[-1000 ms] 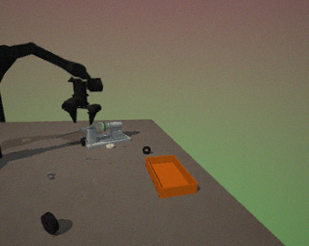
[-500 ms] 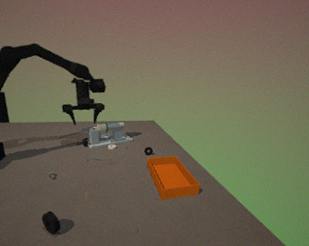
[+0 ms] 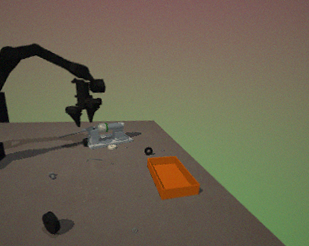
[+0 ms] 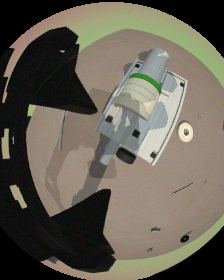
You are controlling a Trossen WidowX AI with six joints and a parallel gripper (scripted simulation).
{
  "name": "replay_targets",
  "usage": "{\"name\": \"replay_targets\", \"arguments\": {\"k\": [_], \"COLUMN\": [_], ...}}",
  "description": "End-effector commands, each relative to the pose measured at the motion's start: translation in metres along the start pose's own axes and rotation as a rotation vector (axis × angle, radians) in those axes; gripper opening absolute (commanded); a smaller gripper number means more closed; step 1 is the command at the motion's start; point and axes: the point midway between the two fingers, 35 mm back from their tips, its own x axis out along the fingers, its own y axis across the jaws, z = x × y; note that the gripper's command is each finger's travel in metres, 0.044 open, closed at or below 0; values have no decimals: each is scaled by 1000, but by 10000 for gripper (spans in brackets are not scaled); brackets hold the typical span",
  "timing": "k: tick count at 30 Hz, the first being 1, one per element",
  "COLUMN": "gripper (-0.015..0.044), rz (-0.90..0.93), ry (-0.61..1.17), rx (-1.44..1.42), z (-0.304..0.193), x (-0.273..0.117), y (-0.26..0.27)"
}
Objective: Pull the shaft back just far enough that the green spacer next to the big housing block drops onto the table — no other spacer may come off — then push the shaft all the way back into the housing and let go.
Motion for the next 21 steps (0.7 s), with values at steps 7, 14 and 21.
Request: {"name": "replay_targets", "arguments": {"k": [7,14,21], "gripper": [440,440,440], "rz": [-7,-7,-7], "ry": [12,12,12], "rx": [-883,-883,-883], "z": [1,1,1], "x": [2,2,2], "y": [-2,-2,-2]}}
